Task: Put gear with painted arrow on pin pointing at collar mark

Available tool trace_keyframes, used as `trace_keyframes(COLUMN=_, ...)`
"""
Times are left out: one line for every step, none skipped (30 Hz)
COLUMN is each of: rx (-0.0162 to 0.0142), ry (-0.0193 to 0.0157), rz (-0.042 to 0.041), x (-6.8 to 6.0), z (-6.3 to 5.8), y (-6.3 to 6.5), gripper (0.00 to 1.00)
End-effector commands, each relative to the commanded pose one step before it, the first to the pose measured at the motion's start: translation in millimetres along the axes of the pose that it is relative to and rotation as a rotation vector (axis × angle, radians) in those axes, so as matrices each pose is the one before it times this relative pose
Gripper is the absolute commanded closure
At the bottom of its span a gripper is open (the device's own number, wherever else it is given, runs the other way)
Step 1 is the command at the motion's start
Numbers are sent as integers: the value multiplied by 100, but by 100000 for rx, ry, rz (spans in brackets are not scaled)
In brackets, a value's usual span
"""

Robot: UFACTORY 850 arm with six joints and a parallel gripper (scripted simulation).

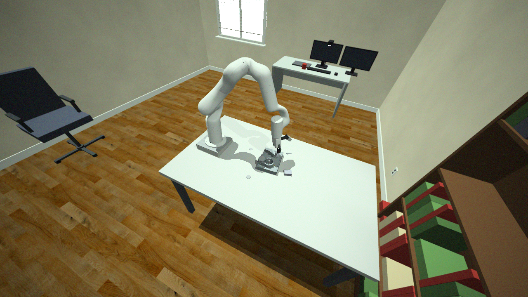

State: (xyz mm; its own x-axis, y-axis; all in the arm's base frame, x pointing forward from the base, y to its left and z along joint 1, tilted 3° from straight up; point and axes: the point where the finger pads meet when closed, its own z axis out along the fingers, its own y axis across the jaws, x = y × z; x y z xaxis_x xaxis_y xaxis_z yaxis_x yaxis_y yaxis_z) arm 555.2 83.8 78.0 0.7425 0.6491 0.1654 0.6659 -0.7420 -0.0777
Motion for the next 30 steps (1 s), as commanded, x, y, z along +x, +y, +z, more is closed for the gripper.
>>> trace_keyframes(rx=-3828, ry=-7151, rz=26648, x=102, z=-77, y=39, gripper=7)
trace_keyframes(rx=-284, ry=-563, rz=3745, x=0, z=0, y=0, gripper=7)
trace_keyframes(rx=-337, ry=-669, rz=3643, x=0, z=0, y=0, gripper=7)
trace_keyframes(rx=-404, ry=-790, rz=3519, x=0, z=0, y=0, gripper=7)
trace_keyframes(rx=-490, ry=-933, rz=3375, x=0, z=0, y=0, gripper=7)
trace_keyframes(rx=-598, ry=-1094, rz=3176, x=0, z=0, y=0, gripper=7)
trace_keyframes(rx=-725, ry=-1263, rz=2889, x=0, z=0, y=0, gripper=7)
trace_keyframes(rx=0, ry=0, rz=0, x=0, z=0, y=0, gripper=7)
trace_keyframes(rx=0, ry=0, rz=0, x=0, z=0, y=0, gripper=7)
trace_keyframes(rx=-251, ry=-423, rz=819, x=0, z=0, y=0, gripper=7)
trace_keyframes(rx=0, ry=0, rz=0, x=0, z=0, y=0, gripper=7)
trace_keyframes(rx=0, ry=0, rz=0, x=0, z=0, y=0, gripper=7)
trace_keyframes(rx=0, ry=0, rz=0, x=0, z=0, y=0, gripper=7)
trace_keyframes(rx=0, ry=0, rz=0, x=0, z=0, y=0, gripper=7)
trace_keyframes(rx=0, ry=0, rz=0, x=0, z=0, y=0, gripper=7)
trace_keyframes(rx=0, ry=0, rz=0, x=0, z=0, y=0, gripper=7)
trace_keyframes(rx=0, ry=0, rz=0, x=0, z=0, y=0, gripper=7)
trace_keyframes(rx=0, ry=0, rz=0, x=0, z=0, y=0, gripper=7)
trace_keyframes(rx=0, ry=0, rz=0, x=0, z=0, y=0, gripper=7)
trace_keyframes(rx=0, ry=0, rz=0, x=0, z=0, y=0, gripper=7)
trace_keyframes(rx=0, ry=0, rz=0, x=0, z=0, y=0, gripper=7)
trace_keyframes(rx=0, ry=0, rz=0, x=0, z=0, y=0, gripper=7)
trace_keyframes(rx=0, ry=0, rz=0, x=0, z=0, y=0, gripper=7)
trace_keyframes(rx=0, ry=0, rz=0, x=0, z=0, y=0, gripper=7)
trace_keyframes(rx=0, ry=0, rz=0, x=0, z=0, y=0, gripper=7)
trace_keyframes(rx=0, ry=0, rz=0, x=0, z=0, y=0, gripper=7)
trace_keyframes(rx=0, ry=0, rz=0, x=0, z=0, y=0, gripper=7)
trace_keyframes(rx=0, ry=0, rz=0, x=0, z=0, y=0, gripper=7)
trace_keyframes(rx=0, ry=0, rz=0, x=0, z=0, y=0, gripper=7)
trace_keyframes(rx=0, ry=0, rz=0, x=0, z=0, y=0, gripper=7)
